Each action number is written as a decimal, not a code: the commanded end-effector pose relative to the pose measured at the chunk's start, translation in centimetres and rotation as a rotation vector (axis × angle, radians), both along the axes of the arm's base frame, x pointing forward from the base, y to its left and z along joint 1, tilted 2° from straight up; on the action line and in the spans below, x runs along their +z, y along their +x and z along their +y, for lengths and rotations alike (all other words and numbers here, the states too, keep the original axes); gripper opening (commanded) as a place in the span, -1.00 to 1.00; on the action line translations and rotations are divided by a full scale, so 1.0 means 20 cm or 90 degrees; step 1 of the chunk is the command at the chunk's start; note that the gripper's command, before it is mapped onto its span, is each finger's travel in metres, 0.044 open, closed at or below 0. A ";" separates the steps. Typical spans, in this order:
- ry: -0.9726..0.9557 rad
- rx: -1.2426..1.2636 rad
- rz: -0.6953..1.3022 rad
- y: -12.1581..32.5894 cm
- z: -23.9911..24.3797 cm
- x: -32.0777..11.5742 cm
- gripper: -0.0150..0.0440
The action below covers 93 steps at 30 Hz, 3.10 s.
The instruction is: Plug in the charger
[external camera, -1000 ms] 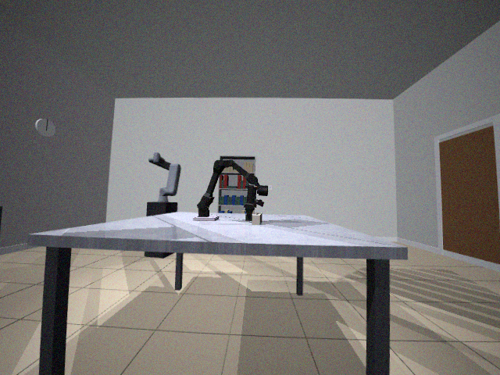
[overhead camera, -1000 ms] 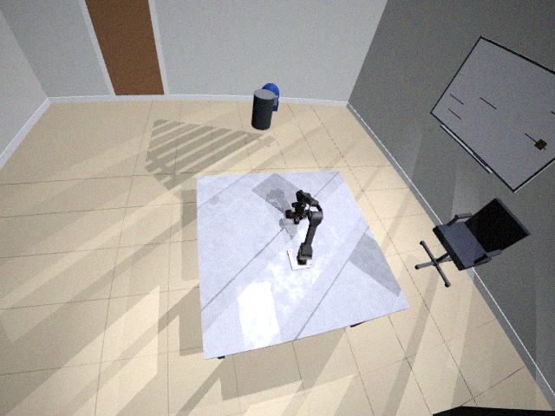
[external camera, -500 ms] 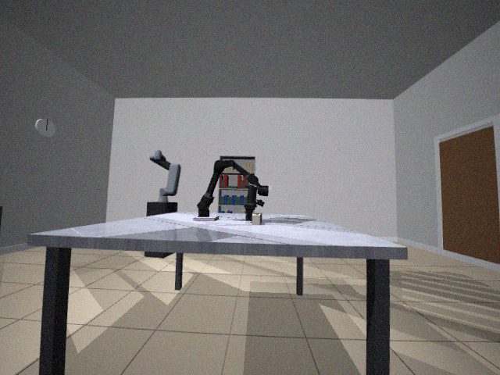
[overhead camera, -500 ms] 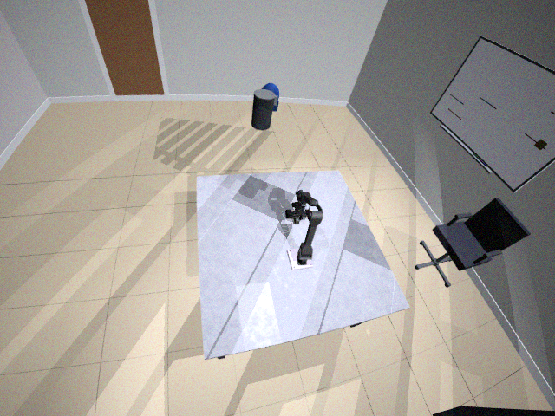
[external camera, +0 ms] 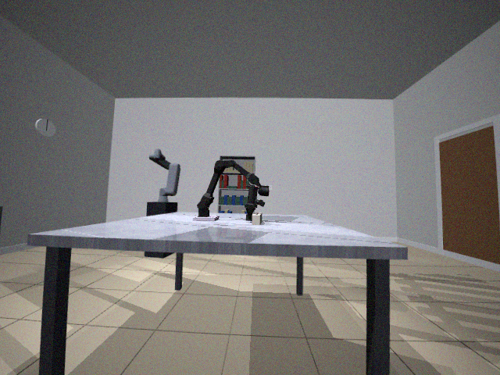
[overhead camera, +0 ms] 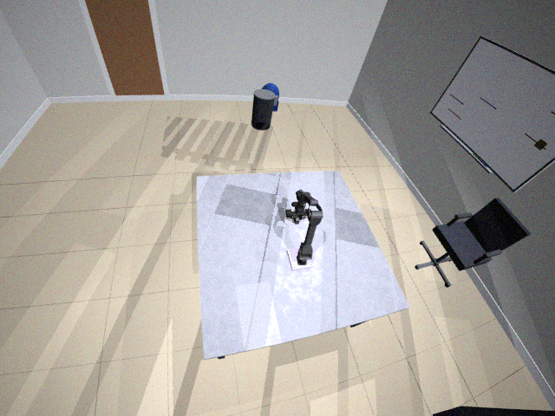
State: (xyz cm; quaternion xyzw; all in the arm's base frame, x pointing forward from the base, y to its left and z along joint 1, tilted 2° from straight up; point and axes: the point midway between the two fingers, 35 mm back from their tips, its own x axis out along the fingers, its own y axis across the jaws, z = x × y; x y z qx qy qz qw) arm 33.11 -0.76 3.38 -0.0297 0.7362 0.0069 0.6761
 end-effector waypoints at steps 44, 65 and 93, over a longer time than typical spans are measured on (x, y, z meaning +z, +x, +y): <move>0.003 -0.001 -0.016 0.06 0.01 0.00 -0.49; 0.001 -0.001 0.001 0.02 0.00 0.00 -0.49; 0.001 -0.001 0.000 0.02 0.00 0.00 1.00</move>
